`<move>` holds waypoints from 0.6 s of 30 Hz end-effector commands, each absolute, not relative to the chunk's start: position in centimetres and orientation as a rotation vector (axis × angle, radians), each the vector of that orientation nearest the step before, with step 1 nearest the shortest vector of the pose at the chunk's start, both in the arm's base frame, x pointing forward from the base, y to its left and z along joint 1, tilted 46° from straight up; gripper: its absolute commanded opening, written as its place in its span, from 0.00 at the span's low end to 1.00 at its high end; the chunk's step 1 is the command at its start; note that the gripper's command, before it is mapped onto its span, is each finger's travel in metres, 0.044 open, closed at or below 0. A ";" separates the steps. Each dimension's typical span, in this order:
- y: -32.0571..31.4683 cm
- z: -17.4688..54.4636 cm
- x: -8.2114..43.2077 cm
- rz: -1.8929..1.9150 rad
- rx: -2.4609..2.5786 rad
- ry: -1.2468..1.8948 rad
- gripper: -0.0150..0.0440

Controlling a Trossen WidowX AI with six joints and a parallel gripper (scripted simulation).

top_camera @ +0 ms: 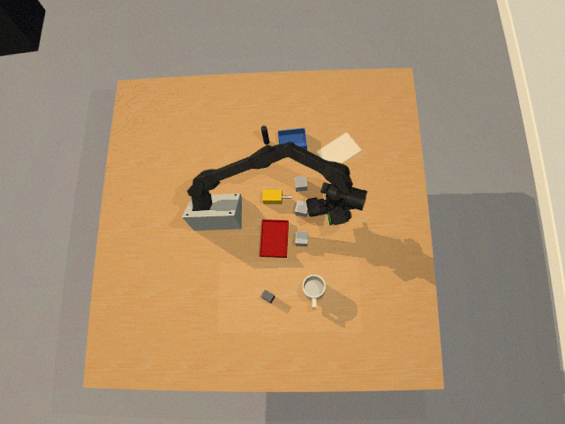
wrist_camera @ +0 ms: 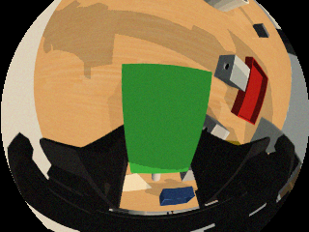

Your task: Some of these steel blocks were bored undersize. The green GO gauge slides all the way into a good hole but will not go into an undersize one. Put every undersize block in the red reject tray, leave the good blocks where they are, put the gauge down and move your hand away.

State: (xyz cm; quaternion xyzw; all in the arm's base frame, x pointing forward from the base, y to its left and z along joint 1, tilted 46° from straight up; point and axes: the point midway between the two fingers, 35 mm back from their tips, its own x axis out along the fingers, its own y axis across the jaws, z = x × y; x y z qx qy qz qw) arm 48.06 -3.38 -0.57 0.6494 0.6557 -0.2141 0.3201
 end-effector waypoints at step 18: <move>-1.2 -3.0 48.5 -0.641 1.758 1.717 0.25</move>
